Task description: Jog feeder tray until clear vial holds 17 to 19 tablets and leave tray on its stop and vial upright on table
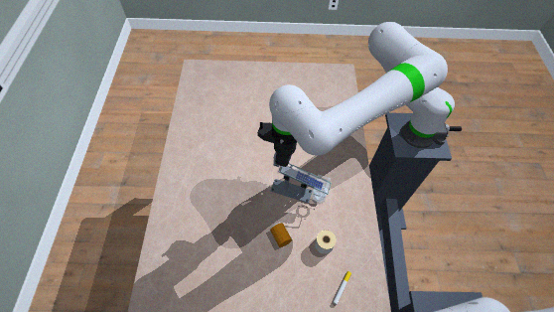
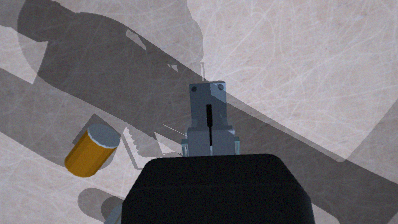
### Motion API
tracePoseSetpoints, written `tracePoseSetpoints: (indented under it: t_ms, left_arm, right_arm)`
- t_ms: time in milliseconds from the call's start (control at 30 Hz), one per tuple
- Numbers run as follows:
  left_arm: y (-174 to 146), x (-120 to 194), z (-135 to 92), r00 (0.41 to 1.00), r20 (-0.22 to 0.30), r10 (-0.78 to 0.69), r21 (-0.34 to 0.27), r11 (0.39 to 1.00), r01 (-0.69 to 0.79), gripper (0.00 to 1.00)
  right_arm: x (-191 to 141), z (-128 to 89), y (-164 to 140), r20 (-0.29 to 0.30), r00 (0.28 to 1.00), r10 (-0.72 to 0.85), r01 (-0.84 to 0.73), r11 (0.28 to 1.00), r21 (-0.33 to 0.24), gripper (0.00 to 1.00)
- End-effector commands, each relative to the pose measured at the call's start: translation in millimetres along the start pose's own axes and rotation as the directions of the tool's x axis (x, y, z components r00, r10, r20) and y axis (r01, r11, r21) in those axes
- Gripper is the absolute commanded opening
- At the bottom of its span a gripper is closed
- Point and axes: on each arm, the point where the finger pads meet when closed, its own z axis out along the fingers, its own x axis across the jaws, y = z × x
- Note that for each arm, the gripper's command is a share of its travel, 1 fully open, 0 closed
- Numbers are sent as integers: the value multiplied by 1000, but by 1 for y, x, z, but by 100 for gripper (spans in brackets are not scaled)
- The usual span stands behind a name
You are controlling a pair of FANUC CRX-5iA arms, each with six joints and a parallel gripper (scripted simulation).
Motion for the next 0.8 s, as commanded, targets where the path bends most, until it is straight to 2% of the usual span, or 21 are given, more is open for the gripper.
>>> tracePoseSetpoints:
  t_ms: [0,100,767]
  left_arm:
    - [0,0,-1,1000,0,0,-2,1000,0,100]
    - [0,0,-1,1000,0,0,-2,1000,0,100]
    - [0,0,-1,1000,0,0,-2,1000,0,100]
  right_arm:
    - [0,-5,-15,1,1000,-1,1,1000,-2,0]
    - [0,-9,-30,1,1000,-1,1,1000,-2,0]
    - [0,-9,-30,1,1000,-1,1,1000,-2,0]
